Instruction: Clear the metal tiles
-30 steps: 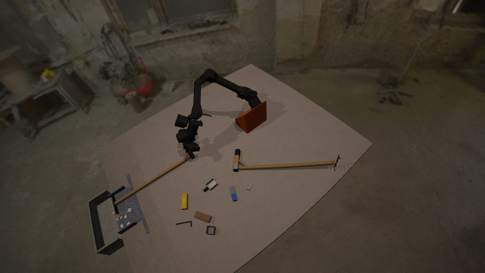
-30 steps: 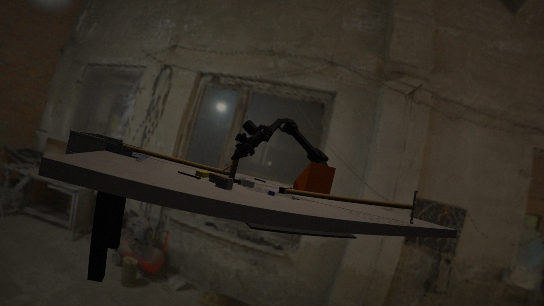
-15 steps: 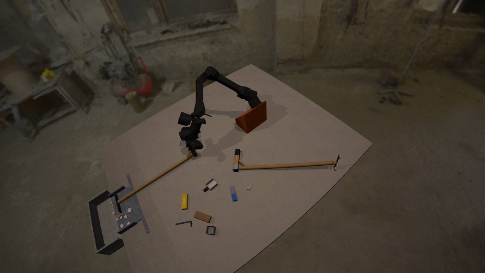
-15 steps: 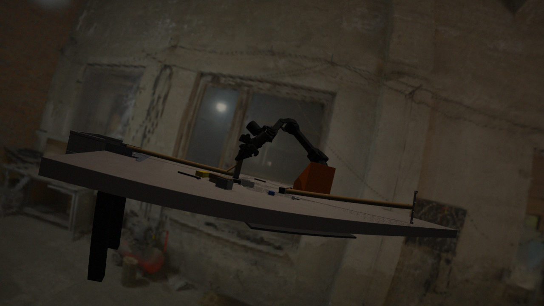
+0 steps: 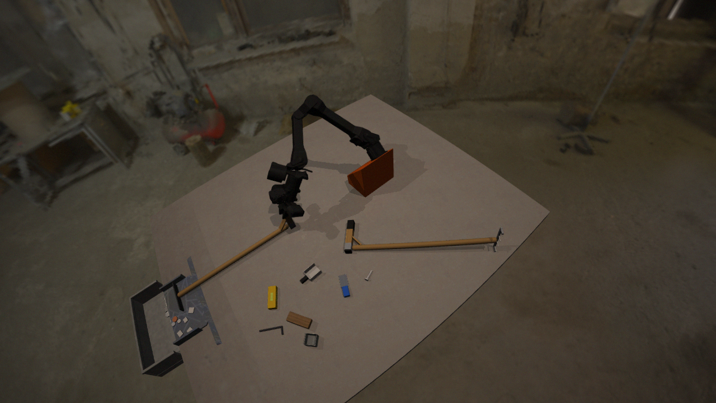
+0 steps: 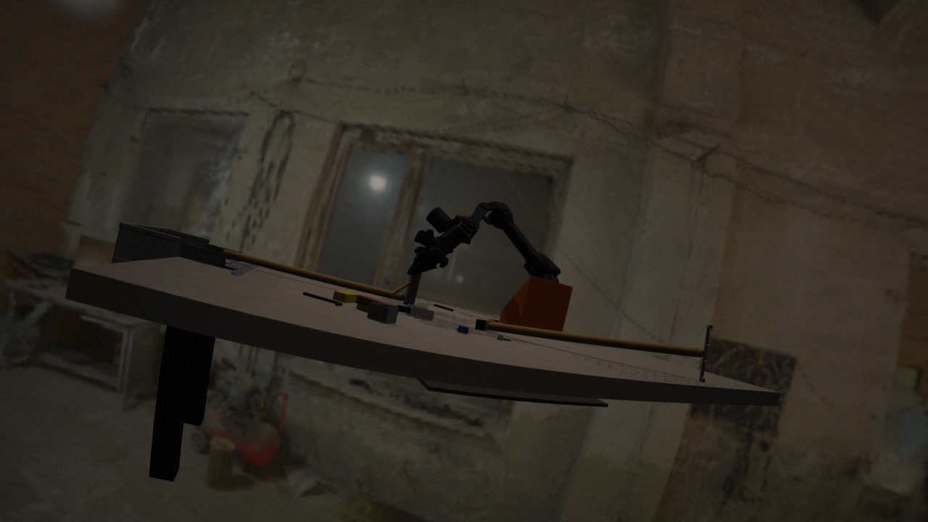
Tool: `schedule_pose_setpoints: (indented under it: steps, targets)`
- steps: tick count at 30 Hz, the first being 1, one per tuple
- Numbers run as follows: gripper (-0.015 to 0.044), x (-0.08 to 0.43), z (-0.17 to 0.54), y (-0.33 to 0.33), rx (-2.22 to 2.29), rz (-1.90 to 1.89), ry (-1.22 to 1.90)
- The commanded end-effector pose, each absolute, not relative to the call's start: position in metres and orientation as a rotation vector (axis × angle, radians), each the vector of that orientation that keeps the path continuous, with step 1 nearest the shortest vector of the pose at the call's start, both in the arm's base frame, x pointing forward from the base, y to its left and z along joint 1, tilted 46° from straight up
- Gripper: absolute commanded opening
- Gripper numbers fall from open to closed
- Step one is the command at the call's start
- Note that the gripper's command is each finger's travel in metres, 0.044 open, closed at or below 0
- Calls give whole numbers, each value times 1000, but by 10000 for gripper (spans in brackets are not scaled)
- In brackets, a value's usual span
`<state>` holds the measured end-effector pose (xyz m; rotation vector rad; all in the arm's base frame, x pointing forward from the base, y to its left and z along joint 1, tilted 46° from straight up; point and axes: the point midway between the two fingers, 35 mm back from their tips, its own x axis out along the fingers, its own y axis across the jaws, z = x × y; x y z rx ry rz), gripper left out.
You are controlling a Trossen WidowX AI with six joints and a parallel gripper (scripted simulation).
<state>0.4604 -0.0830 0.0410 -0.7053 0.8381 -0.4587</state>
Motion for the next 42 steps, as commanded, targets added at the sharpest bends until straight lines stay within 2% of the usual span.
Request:
schedule_pose_setpoints:
  steps: [1,42]
  targets:
    - [0,455,45,-81,-700,-462,824]
    - [0,392,43,-78,-701,-458,823]
